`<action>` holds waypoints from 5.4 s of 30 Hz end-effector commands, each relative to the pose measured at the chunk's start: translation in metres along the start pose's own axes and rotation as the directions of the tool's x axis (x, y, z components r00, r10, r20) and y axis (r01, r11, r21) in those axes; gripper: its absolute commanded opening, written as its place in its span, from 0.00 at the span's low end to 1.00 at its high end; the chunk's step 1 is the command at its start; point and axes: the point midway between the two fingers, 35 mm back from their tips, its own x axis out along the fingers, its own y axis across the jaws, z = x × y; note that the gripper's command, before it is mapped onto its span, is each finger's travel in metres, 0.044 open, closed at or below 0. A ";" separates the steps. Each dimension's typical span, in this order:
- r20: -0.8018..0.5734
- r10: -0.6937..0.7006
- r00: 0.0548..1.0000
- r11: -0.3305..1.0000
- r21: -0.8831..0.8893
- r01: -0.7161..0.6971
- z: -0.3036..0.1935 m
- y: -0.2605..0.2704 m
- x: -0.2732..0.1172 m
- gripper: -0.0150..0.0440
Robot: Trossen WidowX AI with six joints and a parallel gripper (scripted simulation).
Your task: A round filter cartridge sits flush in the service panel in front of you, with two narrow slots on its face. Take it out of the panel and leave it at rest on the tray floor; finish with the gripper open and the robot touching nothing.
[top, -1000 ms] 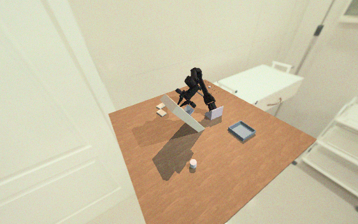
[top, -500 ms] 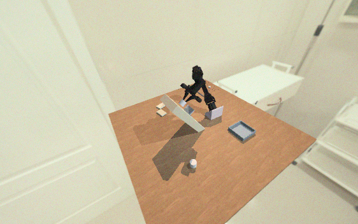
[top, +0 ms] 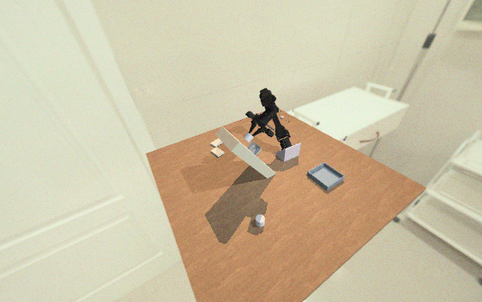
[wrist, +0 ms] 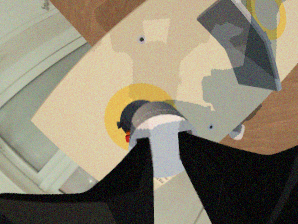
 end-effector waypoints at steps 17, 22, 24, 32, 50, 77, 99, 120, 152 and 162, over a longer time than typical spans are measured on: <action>0.001 0.006 1.000 1.000 0.008 -0.006 0.035 -0.051 0.008 0.25; 0.002 -0.003 1.000 1.000 -0.006 0.003 0.032 -0.049 0.008 0.42; 0.002 -0.003 1.000 1.000 -0.006 0.003 0.032 -0.049 0.008 0.42; 0.001 0.006 1.000 1.000 0.008 -0.006 0.037 -0.053 0.008 0.42; -0.003 0.004 1.000 1.000 0.017 -0.004 -0.023 0.037 -0.023 0.69; 0.230 -0.344 0.910 -0.534 -0.846 0.011 0.034 -0.037 -0.006 0.77; 0.230 -0.348 0.909 -0.547 -0.837 0.003 0.038 -0.044 0.012 0.77; 0.232 -0.345 0.909 -0.547 -0.837 0.006 0.046 -0.054 0.040 0.77; 0.209 -0.343 0.916 -0.571 -0.820 -0.026 0.021 -0.021 0.013 0.25; 0.178 -0.330 0.927 -0.629 -0.774 -0.075 0.009 -0.001 -0.037 0.25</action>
